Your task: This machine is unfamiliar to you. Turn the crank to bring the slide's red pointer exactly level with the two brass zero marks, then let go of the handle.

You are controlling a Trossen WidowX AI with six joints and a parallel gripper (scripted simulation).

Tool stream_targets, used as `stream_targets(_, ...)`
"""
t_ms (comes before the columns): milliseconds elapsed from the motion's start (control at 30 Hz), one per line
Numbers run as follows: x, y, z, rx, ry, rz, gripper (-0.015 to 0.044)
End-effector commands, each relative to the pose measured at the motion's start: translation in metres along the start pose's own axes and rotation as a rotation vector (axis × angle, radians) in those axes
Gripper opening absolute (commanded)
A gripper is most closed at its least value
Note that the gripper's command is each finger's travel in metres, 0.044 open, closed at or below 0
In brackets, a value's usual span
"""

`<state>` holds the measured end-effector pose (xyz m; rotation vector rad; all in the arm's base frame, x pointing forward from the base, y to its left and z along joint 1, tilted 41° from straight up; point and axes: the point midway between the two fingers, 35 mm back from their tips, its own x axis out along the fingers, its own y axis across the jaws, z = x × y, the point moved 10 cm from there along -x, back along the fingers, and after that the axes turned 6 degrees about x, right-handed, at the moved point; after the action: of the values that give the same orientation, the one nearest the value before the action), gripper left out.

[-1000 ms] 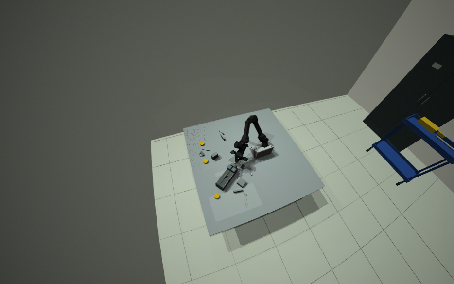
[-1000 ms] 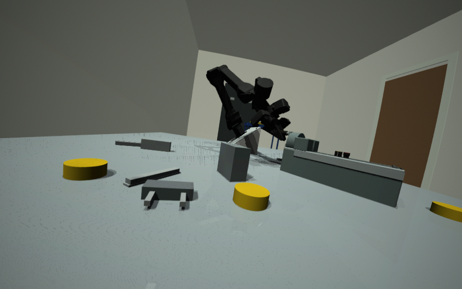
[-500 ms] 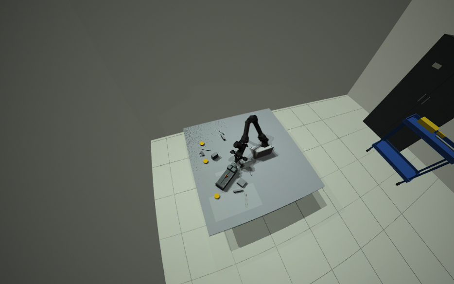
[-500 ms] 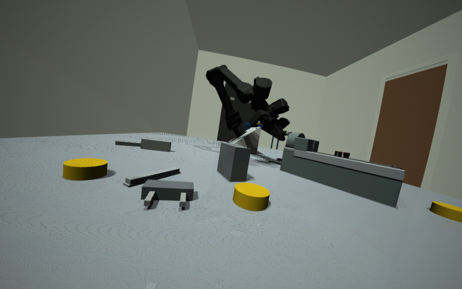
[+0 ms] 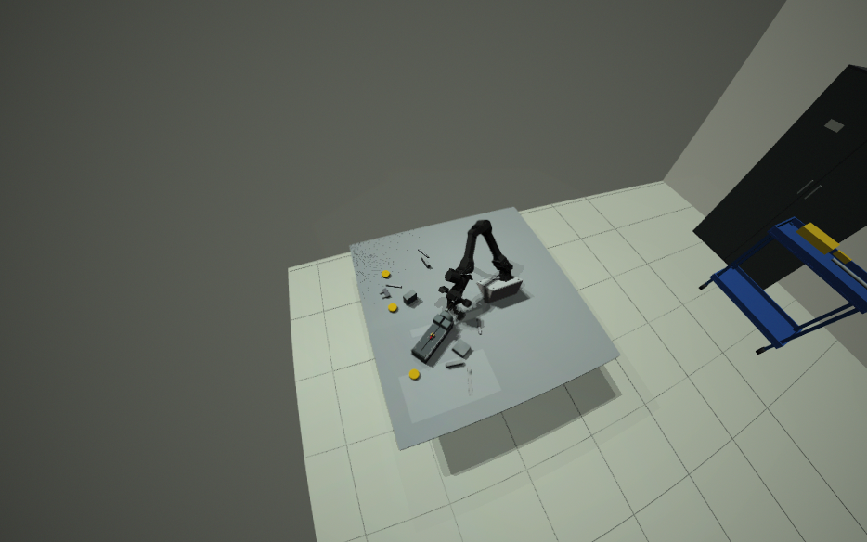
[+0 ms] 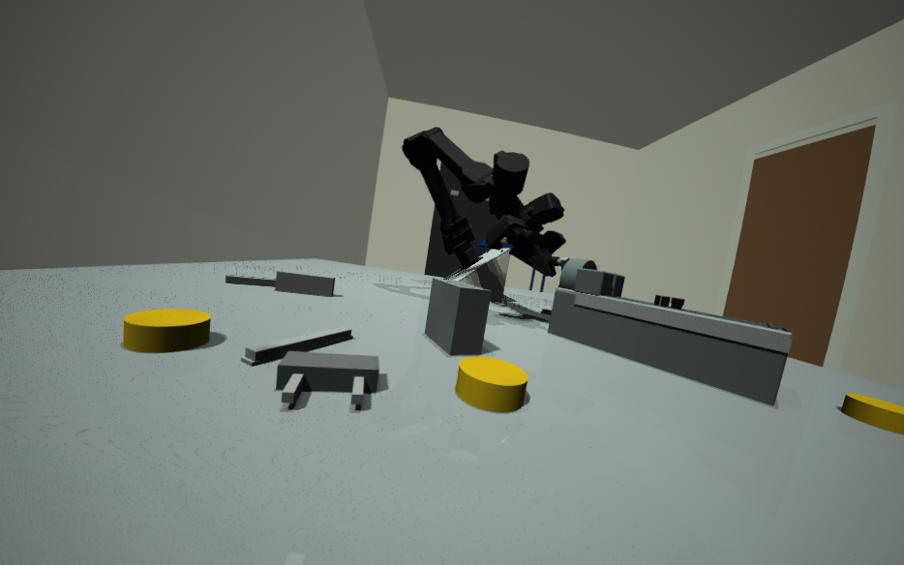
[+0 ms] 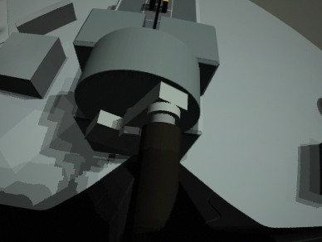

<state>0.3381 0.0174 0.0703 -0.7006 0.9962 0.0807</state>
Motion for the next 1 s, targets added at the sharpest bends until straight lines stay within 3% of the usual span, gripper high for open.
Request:
stream_targets(0,0.0029,-0.0071,-0.002,0.013,0.002,-0.017,0.0)
stream_targets(967,0.0102,-0.0126,-0.009,0.013,0.002,-0.018,0.0)
